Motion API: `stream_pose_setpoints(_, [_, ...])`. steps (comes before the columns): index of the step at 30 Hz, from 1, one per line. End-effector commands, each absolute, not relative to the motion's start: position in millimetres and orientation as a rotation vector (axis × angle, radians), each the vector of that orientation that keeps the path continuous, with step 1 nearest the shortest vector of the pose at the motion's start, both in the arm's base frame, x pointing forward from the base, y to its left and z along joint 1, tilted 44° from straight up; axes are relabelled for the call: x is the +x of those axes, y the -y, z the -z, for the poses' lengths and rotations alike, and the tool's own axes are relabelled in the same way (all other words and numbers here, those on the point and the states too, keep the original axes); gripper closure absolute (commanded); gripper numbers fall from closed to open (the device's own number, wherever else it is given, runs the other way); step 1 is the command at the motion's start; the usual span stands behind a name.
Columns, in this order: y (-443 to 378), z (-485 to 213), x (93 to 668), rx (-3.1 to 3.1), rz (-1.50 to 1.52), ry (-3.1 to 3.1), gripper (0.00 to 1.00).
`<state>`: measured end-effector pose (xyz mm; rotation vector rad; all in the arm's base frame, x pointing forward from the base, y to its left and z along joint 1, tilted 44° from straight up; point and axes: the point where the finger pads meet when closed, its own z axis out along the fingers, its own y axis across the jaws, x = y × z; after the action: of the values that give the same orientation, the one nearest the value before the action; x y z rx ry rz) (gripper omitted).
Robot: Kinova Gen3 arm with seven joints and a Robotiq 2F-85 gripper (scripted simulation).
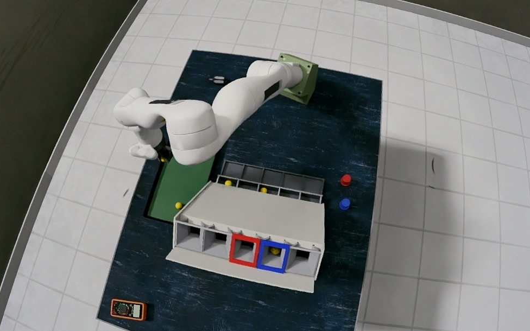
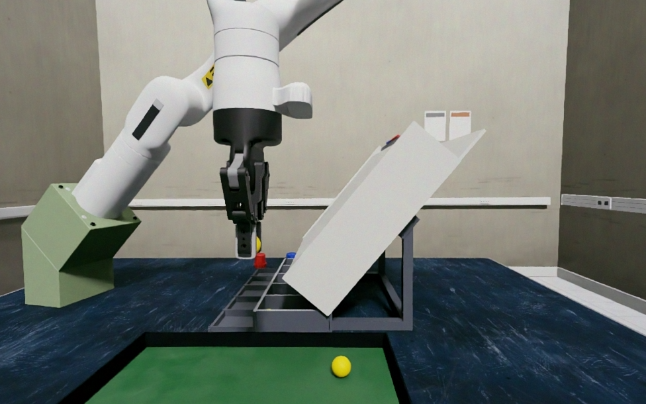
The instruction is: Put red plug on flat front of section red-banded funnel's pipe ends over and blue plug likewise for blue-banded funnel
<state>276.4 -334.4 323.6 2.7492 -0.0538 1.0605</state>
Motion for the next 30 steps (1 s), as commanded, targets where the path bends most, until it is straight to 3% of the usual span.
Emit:
stream_pose_setpoints(1, [334, -323, 265, 2.746, -1.07, 0.044, 1.0])
stream_pose_setpoints(9, [334, -323, 265, 2.746, -1.07, 0.044, 1.0])
stream_pose_setpoints(10, [270, -353, 261, 2.747, -1.069, 0.041, 1.0])
stream_pose_setpoints(26, [198, -388, 256, 2.8, -1.166, -0.019, 1.0])
stream_pose_setpoints(27, [153, -406, 252, 2.81, -1.186, -0.03, 1.0])
stream_pose_setpoints(30, [134, -415, 251, 2.839, -1.232, -0.067, 1.0])
